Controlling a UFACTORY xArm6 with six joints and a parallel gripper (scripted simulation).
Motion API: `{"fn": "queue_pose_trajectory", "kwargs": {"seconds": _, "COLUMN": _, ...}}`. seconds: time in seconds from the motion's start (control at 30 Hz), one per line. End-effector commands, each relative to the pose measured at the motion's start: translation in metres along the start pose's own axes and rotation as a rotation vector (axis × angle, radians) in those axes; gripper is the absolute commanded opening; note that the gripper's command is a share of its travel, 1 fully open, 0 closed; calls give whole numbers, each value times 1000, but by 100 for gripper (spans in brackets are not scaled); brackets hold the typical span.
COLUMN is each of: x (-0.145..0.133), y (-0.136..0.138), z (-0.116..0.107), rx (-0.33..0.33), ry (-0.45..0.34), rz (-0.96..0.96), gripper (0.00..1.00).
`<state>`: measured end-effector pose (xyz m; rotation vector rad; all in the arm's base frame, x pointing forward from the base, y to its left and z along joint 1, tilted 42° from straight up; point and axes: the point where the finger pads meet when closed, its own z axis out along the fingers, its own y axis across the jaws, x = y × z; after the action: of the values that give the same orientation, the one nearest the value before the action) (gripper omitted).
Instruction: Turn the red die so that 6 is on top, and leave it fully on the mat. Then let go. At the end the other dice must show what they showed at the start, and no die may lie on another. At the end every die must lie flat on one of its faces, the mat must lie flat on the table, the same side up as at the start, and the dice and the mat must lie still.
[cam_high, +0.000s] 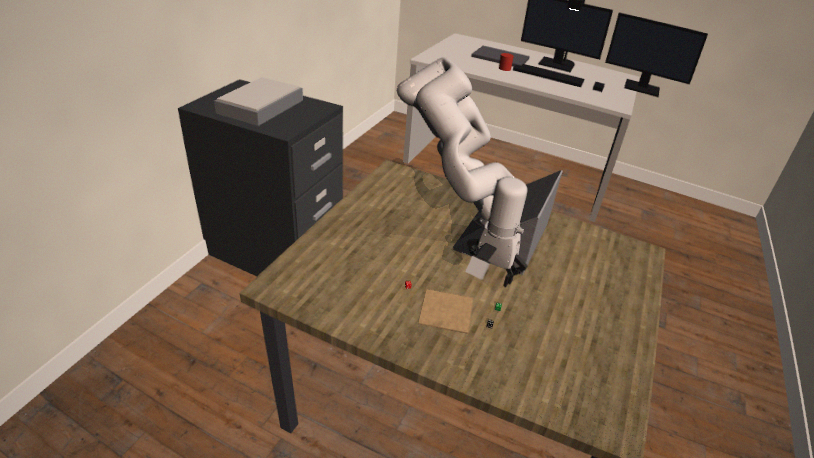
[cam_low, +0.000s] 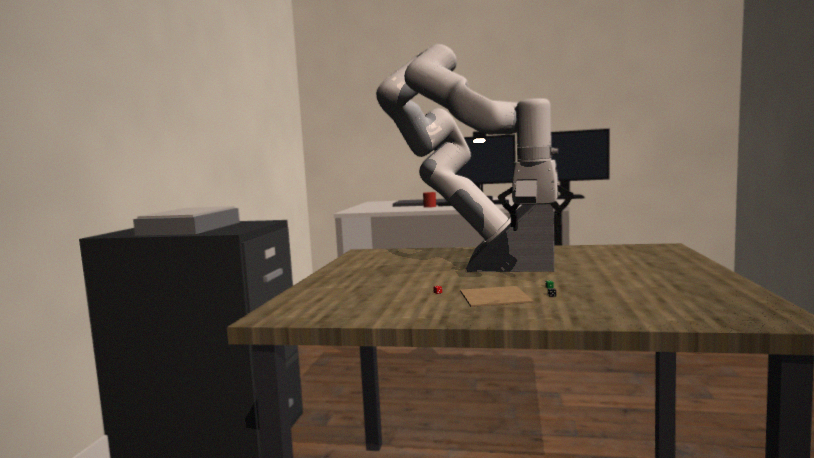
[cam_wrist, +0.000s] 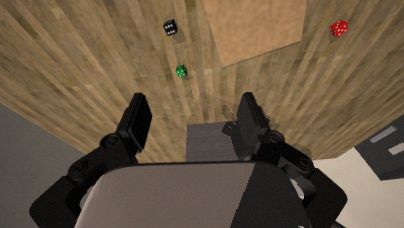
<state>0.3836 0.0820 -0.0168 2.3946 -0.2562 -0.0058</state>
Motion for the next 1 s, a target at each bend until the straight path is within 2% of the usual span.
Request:
{"fn": "queue_pose_trajectory", "kwargs": {"seconds": 0.0, "x": 19, "y": 45, "z": -5, "rx": 18, "ry": 7, "rz": 145, "gripper": 100}}
{"fn": "queue_pose_trajectory", "kwargs": {"seconds": 0.07, "x": 27, "y": 78, "z": -5, "rx": 21, "ry": 6, "rz": 248, "gripper": 100}}
{"fn": "queue_pose_trajectory", "kwargs": {"seconds": 0.17, "x": 27, "y": 79, "z": -5, "rx": 21, "ry": 6, "rz": 251, "gripper": 100}}
{"fn": "queue_pose_trajectory", "kwargs": {"seconds": 0.2, "x": 33, "y": 114, "z": -3, "rx": 21, "ry": 5, "rz": 363, "gripper": 100}}
{"fn": "queue_pose_trajectory", "kwargs": {"seconds": 0.23, "x": 33, "y": 114, "z": -3, "rx": 21, "ry": 5, "rz": 363, "gripper": 100}}
{"fn": "queue_pose_trajectory", "kwargs": {"seconds": 0.27, "x": 35, "y": 130, "z": -2, "rx": 21, "ry": 6, "rz": 417, "gripper": 100}}
{"fn": "queue_pose_trajectory", "kwargs": {"seconds": 0.33, "x": 36, "y": 147, "z": 0, "rx": 20, "ry": 6, "rz": 471, "gripper": 100}}
{"fn": "queue_pose_trajectory", "kwargs": {"seconds": 0.37, "x": 36, "y": 147, "z": 0, "rx": 20, "ry": 6, "rz": 471, "gripper": 100}}
{"fn": "queue_pose_trajectory", "kwargs": {"seconds": 0.4, "x": 36, "y": 172, "z": 2, "rx": 16, "ry": 6, "rz": 553, "gripper": 100}}
{"fn": "queue_pose_trajectory", "kwargs": {"seconds": 0.5, "x": 34, "y": 201, "z": 6, "rx": 11, "ry": 8, "rz": 648, "gripper": 100}}
{"fn": "queue_pose_trajectory", "kwargs": {"seconds": 0.53, "x": 34, "y": 201, "z": 6, "rx": 11, "ry": 8, "rz": 648, "gripper": 100}}
{"fn": "queue_pose_trajectory", "kwargs": {"seconds": 0.6, "x": 30, "y": 228, "z": 10, "rx": 4, "ry": 10, "rz": 741, "gripper": 100}}
{"fn": "queue_pose_trajectory", "kwargs": {"seconds": 0.97, "x": 29, "y": 233, "z": 11, "rx": 2, "ry": 10, "rz": 759, "gripper": 100}}
